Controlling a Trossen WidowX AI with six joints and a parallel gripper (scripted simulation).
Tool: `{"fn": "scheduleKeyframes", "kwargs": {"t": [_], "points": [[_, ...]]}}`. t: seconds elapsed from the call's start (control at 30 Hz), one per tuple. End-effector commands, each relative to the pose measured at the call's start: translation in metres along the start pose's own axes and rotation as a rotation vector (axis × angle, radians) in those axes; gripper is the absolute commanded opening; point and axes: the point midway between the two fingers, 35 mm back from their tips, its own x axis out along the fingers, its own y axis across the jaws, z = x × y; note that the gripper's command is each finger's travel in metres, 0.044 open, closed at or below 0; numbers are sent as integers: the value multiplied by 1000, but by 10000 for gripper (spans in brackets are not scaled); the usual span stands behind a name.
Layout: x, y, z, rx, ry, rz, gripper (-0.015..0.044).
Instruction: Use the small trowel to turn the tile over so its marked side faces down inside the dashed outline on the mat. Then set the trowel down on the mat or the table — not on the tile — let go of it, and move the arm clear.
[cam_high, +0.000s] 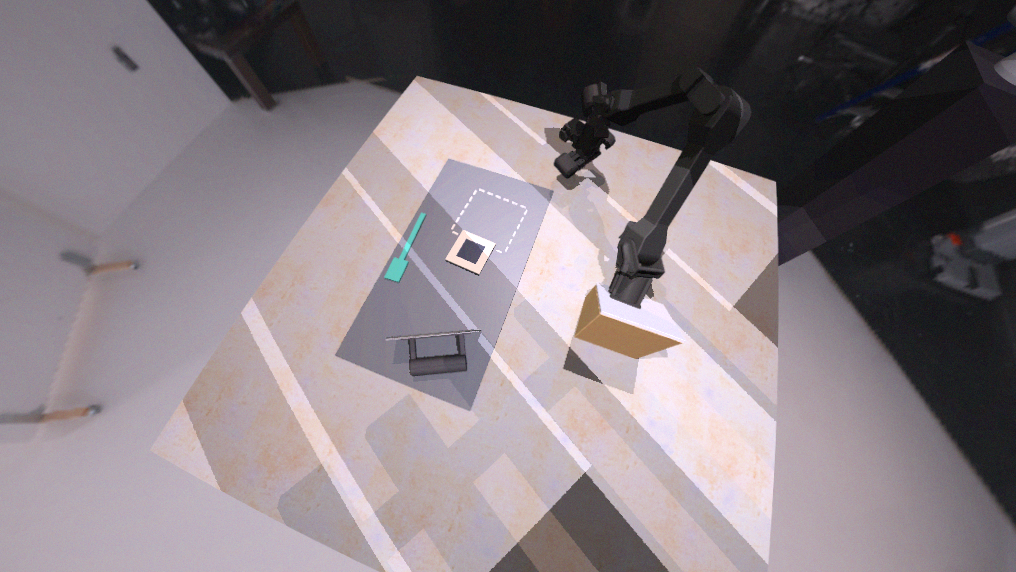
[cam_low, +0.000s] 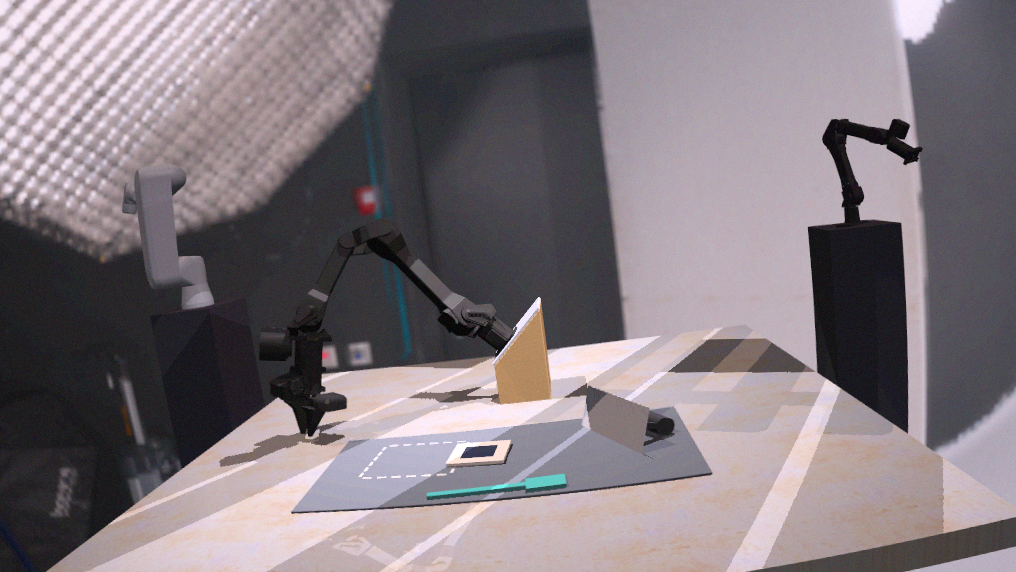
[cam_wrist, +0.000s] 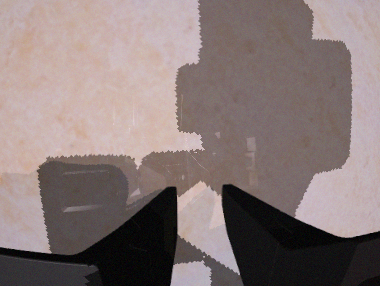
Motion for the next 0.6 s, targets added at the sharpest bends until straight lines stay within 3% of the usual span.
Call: {"fn": "scheduleKeyframes", "kwargs": {"t": [0.0,0.57], "points": [[3,29,13,-82,-9,63,100],[-16,182,53,-499,-48,318,100]]}}
